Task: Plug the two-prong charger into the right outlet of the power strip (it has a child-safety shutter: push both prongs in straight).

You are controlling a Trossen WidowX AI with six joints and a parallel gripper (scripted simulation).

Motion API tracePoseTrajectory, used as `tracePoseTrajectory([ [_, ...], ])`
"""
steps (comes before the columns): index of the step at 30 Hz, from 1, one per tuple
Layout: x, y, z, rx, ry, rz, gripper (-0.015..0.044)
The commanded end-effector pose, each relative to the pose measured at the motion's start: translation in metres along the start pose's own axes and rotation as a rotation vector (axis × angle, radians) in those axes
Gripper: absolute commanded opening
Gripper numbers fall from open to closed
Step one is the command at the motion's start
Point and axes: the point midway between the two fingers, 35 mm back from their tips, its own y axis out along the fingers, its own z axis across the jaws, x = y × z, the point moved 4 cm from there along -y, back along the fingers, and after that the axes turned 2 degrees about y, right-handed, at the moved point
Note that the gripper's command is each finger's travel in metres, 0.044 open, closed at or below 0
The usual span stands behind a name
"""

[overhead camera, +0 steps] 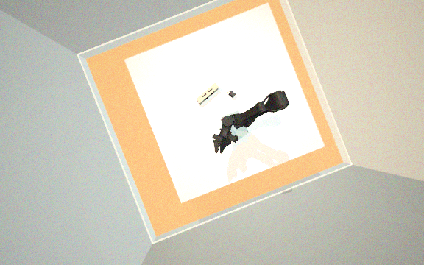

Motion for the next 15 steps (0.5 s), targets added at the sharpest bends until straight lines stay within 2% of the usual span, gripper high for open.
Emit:
tracePoseTrajectory([
  [1,-0.001,0.000,0.000,-0.002,0.003,0.004,0.0426],
  [2,-0.003,-0.001,-0.002,-0.007,0.012,0.014,0.0440],
  [15,-0.053,-0.024,-0.029,-0.151,0.260,0.283,0.0440],
])
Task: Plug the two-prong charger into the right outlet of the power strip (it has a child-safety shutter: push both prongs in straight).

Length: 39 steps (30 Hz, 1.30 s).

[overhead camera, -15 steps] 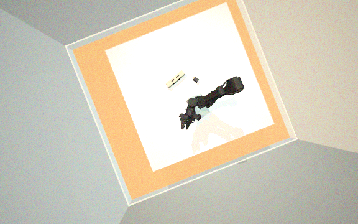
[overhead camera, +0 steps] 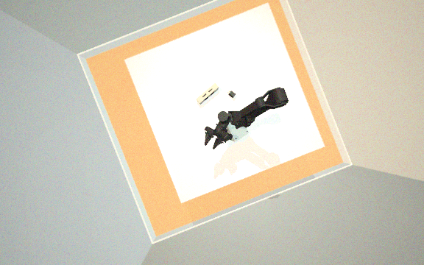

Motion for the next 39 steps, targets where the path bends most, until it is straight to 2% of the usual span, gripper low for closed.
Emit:
tracePoseTrajectory([
  [1,-0.016,-0.006,-0.013,-0.052,0.086,0.089,0.0440],
  [17,-0.076,-0.041,-0.043,-0.226,0.420,0.409,0.0440],
  [39,-0.139,-0.118,-0.051,-0.445,0.854,0.779,0.0440],
])
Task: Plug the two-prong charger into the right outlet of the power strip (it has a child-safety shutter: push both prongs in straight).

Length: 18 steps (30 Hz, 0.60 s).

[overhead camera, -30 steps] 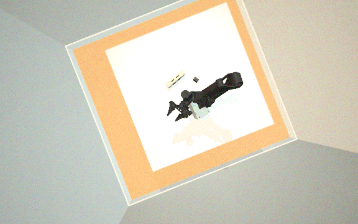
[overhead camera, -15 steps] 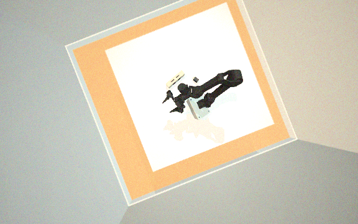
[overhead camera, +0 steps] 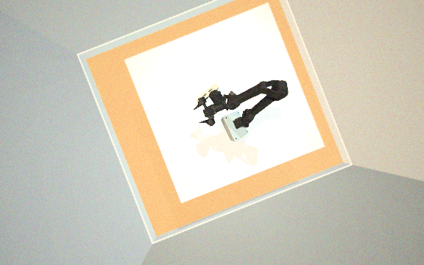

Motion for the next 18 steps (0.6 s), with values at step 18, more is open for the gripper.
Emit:
tracePoseTrajectory([
  [18,-0.078,-0.038,-0.058,-0.201,0.441,0.411,0.0440],
])
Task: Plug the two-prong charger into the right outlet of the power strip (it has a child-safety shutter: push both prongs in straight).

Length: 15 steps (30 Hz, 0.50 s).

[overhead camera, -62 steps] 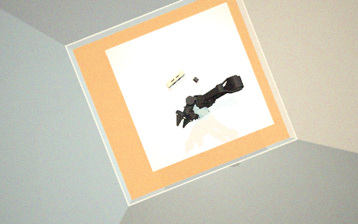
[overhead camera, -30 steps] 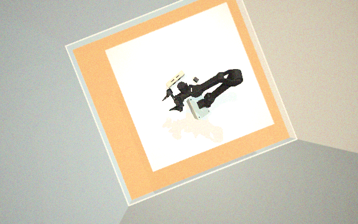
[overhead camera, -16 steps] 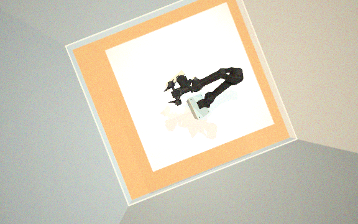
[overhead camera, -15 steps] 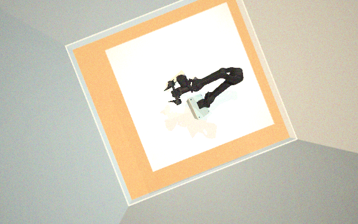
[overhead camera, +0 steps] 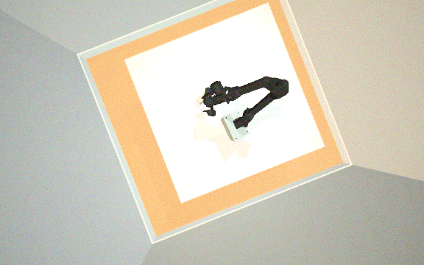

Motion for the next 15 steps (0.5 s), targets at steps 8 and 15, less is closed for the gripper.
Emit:
tracePoseTrajectory([
  [8,-0.040,-0.013,-0.039,-0.106,0.220,0.220,0.0440],
  [15,-0.067,-0.024,-0.058,-0.162,0.343,0.349,0.0440],
])
